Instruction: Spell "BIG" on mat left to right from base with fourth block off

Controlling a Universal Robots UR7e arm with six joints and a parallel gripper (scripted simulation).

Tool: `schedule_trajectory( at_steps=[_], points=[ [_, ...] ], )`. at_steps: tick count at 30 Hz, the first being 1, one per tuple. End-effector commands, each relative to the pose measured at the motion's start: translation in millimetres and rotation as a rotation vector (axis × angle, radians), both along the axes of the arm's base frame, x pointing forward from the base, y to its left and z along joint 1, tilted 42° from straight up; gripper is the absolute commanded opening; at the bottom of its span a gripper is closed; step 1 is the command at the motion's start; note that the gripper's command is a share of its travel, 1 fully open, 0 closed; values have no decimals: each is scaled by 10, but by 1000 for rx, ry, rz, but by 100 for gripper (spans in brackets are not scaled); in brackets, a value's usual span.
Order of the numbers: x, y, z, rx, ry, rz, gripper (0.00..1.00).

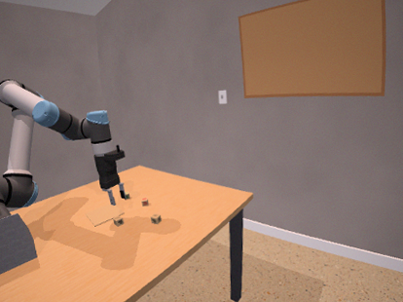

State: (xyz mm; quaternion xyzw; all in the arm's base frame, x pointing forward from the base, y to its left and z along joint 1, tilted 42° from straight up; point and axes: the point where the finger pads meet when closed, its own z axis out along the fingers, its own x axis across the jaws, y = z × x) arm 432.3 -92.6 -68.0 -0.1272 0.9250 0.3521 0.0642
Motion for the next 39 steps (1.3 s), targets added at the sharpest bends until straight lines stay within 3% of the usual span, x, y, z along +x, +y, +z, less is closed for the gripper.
schedule_trajectory(
  at_steps=[1, 9, 24, 26, 39],
  points=[
    [119, -3, 7, -4, -93, 104, 100],
    [217, -4, 18, -7, -173, 193, 100],
    [477, 12, 57, -18, -393, 438, 100],
    [477, 12, 57, -18, -393, 438, 100],
    [691, 47, 101, -27, -587, 654, 100]
  ],
)
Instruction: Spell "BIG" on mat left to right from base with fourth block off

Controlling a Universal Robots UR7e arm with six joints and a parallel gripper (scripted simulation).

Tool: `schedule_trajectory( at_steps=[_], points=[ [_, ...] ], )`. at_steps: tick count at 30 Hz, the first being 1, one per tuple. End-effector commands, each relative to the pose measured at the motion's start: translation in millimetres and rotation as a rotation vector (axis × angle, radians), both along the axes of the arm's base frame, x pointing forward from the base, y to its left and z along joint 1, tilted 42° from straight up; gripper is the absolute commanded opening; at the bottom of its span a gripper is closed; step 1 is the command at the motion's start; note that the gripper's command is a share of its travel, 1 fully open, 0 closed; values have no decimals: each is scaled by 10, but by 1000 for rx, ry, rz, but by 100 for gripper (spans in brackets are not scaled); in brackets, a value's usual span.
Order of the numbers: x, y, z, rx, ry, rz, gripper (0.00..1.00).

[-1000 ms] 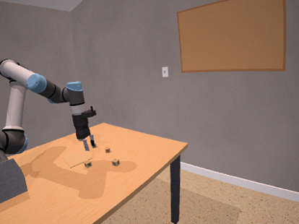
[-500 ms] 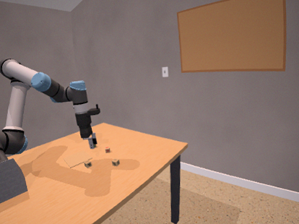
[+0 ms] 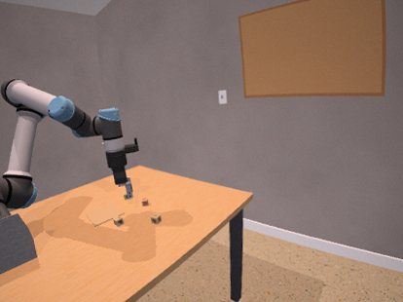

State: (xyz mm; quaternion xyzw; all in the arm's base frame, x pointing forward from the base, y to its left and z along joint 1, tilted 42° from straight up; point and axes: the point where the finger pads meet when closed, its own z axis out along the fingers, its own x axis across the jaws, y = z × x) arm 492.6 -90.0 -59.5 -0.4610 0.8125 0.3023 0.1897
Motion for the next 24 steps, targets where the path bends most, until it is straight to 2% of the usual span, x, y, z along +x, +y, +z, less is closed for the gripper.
schedule_trajectory(
  at_steps=[1, 4, 6, 19, 21, 24],
  points=[
    [102, 23, 19, -3, -93, 104, 100],
    [116, 26, 23, -4, -106, 119, 100],
    [168, 39, 35, -6, -157, 176, 100],
    [333, 87, 79, -13, -326, 365, 100],
    [333, 87, 79, -13, -326, 365, 100],
    [389, 106, 95, -16, -388, 434, 100]
  ],
)
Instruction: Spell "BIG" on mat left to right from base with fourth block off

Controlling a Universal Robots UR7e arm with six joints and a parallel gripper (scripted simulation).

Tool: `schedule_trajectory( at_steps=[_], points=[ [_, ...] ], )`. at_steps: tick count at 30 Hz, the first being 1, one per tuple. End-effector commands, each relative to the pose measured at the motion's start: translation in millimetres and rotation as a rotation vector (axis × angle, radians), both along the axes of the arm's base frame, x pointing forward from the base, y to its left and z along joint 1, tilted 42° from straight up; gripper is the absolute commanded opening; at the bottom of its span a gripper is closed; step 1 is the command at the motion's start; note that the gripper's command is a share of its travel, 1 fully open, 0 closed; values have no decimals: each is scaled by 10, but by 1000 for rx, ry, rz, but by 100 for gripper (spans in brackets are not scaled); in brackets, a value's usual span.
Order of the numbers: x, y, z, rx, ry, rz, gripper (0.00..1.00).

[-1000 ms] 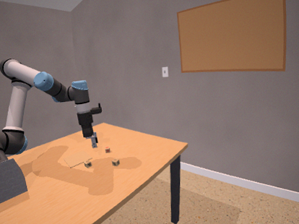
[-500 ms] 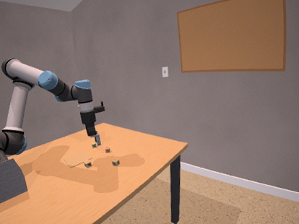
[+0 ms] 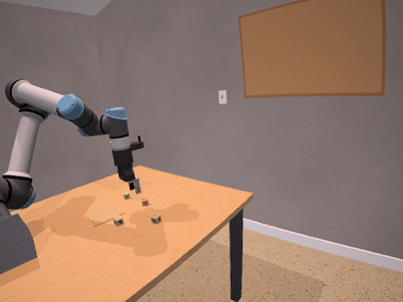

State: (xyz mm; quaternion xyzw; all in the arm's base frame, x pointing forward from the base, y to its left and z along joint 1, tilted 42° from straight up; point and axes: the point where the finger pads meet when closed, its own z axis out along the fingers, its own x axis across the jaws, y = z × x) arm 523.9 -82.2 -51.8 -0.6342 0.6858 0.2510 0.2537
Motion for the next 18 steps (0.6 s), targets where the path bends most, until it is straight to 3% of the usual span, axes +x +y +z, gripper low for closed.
schedule_trajectory(
  at_steps=[1, 18],
  points=[
    [87, 33, 21, -3, -93, 104, 100],
    [269, 109, 77, -12, -313, 349, 100]
  ],
)
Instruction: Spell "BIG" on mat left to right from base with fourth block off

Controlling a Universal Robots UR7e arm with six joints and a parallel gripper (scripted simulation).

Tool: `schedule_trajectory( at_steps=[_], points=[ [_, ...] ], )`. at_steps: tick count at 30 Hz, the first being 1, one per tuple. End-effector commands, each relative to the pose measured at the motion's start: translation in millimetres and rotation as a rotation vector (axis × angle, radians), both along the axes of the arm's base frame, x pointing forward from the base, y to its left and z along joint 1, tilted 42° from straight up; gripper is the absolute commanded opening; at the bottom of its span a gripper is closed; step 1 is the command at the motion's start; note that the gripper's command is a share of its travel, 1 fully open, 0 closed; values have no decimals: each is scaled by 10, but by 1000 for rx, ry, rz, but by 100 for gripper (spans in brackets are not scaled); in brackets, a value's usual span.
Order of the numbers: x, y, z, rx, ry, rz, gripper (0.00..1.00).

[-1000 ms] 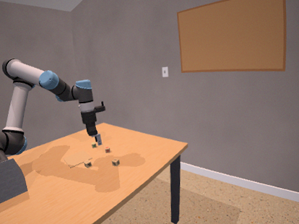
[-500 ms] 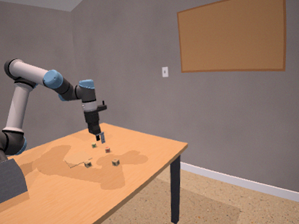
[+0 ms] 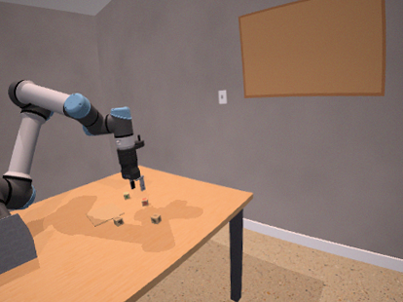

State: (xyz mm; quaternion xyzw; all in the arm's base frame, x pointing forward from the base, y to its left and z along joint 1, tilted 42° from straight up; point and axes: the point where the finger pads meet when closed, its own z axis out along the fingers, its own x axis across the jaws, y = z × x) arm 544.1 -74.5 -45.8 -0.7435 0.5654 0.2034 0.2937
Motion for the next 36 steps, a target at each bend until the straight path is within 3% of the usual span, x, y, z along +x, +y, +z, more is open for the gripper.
schedule_trajectory(
  at_steps=[1, 25, 36],
  points=[
    [76, 36, 20, -3, -93, 104, 100],
    [286, 148, 83, -14, -400, 445, 100],
    [322, 168, 91, -17, -459, 511, 100]
  ],
)
